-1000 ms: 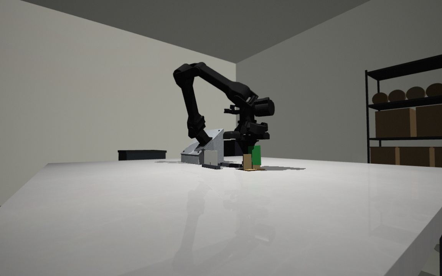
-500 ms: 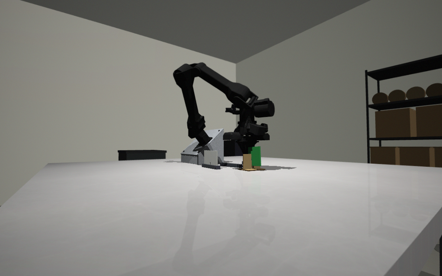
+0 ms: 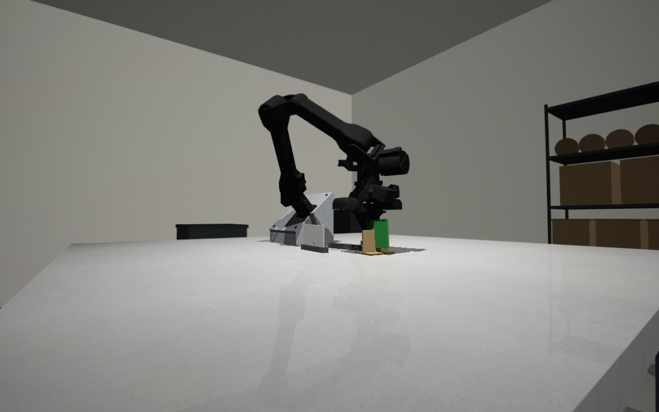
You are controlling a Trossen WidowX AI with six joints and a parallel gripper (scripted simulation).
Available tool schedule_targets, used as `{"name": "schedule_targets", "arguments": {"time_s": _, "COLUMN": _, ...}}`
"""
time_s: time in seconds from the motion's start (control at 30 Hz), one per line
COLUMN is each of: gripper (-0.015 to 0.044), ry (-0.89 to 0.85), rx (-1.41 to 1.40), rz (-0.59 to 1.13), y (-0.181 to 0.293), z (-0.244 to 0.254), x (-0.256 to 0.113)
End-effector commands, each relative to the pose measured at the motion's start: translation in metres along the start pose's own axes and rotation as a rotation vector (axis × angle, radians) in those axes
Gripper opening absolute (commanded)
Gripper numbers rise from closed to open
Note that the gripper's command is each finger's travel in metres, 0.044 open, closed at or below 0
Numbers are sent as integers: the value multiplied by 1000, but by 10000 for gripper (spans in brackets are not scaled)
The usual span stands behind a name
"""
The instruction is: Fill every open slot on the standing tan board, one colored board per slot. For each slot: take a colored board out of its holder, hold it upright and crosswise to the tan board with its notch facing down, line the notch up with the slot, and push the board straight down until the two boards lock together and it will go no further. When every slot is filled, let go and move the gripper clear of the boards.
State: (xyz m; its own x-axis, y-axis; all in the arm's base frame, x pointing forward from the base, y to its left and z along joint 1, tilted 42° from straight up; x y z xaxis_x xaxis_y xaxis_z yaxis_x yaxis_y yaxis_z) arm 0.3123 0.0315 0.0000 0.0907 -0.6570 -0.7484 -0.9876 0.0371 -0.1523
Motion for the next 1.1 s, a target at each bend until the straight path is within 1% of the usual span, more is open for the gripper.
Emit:
{"name": "schedule_targets", "arguments": {"time_s": 0.0, "gripper": 0, "ry": 4, "rx": -4, "rz": -1, "y": 0, "z": 0, "x": 1}}
{"name": "schedule_targets", "arguments": {"time_s": 1.07, "gripper": 0, "ry": 4, "rx": 13, "rz": -1, "y": 0, "z": 0, "x": 1}}
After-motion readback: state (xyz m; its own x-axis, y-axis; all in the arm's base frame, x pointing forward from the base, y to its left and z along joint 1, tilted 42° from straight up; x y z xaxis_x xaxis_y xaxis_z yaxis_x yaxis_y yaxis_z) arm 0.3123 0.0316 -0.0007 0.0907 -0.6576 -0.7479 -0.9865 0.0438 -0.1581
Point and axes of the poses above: the point midway between the two fingers, 35 mm back from their tips, its own x axis out along the fingers, its own z axis across the jaws, y = z × x, the point moved 3 cm from there along -x, back along the fingers, and after that the axes turned 7 degrees about x, right-handed, at the moved point
